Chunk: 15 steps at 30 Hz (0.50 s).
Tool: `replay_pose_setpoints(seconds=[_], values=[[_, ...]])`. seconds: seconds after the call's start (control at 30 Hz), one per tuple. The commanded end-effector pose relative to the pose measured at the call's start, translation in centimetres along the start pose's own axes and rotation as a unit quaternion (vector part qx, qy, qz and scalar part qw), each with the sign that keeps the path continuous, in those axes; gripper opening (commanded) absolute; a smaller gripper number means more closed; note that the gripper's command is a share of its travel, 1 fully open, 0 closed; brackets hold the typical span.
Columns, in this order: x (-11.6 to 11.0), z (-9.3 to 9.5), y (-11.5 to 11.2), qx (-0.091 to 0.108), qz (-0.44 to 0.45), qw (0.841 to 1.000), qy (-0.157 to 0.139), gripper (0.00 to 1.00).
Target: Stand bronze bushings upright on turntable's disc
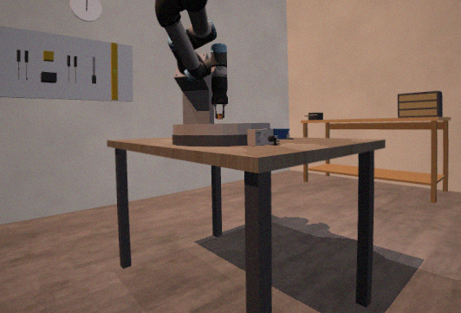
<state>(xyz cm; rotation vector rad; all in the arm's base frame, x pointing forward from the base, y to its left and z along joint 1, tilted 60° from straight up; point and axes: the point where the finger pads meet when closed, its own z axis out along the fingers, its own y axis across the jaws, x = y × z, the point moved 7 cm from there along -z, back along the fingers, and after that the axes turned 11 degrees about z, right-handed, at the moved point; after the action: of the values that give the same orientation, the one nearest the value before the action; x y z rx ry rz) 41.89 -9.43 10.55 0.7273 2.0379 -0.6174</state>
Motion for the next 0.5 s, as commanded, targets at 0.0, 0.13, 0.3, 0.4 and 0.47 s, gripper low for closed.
replay_pose_setpoints(seconds=[0.0,0.13,0.3,0.4,0.47], values=[[-0.10,1.80,0.02,0.000,0.001,1.000,-0.002,0.00],[-0.10,1.80,0.02,0.000,0.001,1.000,-0.002,0.00],[-0.09,1.67,0.06,-0.001,0.001,1.000,-0.002,0.00],[-0.09,1.67,0.05,0.000,0.001,1.000,-0.002,0.00],[-0.09,1.68,0.05,0.000,0.001,1.000,-0.002,0.00]])
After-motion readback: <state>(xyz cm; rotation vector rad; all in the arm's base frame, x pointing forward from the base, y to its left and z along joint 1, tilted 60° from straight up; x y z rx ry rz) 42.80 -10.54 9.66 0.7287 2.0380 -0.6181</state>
